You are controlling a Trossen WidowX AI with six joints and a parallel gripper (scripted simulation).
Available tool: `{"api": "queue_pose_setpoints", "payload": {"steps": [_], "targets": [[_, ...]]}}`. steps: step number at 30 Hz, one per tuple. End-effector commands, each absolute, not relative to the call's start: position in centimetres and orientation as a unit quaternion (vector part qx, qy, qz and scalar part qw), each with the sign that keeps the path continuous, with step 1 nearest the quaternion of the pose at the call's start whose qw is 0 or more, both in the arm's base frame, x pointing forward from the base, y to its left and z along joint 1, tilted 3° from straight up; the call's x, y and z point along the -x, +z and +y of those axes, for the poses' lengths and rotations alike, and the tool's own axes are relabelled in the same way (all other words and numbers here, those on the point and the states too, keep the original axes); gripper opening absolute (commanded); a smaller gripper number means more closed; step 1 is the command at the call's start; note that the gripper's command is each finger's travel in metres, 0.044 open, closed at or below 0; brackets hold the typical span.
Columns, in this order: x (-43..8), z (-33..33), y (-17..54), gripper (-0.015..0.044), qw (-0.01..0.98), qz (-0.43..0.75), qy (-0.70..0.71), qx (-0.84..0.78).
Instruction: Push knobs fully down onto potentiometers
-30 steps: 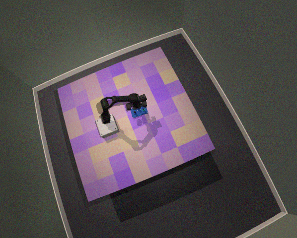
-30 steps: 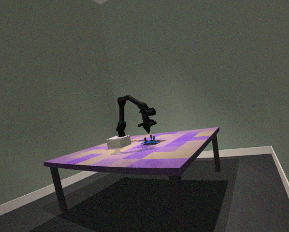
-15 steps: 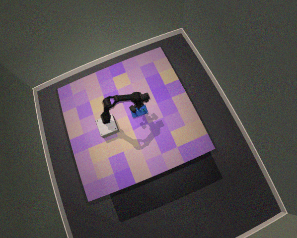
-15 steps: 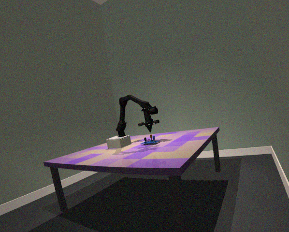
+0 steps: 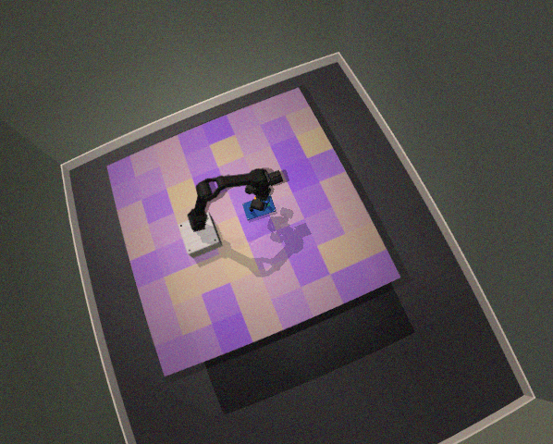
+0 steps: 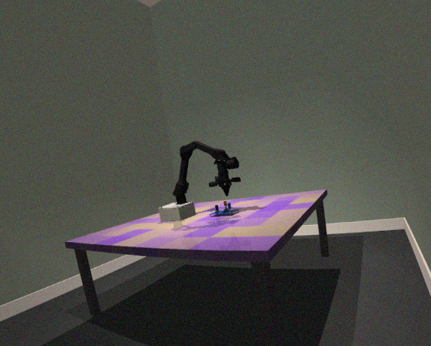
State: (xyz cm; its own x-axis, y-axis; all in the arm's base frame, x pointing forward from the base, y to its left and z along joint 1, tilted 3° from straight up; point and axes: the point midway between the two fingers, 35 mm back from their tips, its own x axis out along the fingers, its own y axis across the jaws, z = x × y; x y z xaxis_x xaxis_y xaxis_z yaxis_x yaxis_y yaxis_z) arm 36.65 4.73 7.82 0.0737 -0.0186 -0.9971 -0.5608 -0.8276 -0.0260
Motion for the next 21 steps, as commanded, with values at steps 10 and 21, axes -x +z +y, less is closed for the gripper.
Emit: {"api": "queue_pose_setpoints", "payload": {"steps": [10, 21], "targets": [[-37.2, 4.6, 6.1, 0.0, 0.173, 0.179, 0.656, 0.712], [-37.3, 4.6, 5.2, 0.0, 0.173, 0.179, 0.656, 0.712]]}}
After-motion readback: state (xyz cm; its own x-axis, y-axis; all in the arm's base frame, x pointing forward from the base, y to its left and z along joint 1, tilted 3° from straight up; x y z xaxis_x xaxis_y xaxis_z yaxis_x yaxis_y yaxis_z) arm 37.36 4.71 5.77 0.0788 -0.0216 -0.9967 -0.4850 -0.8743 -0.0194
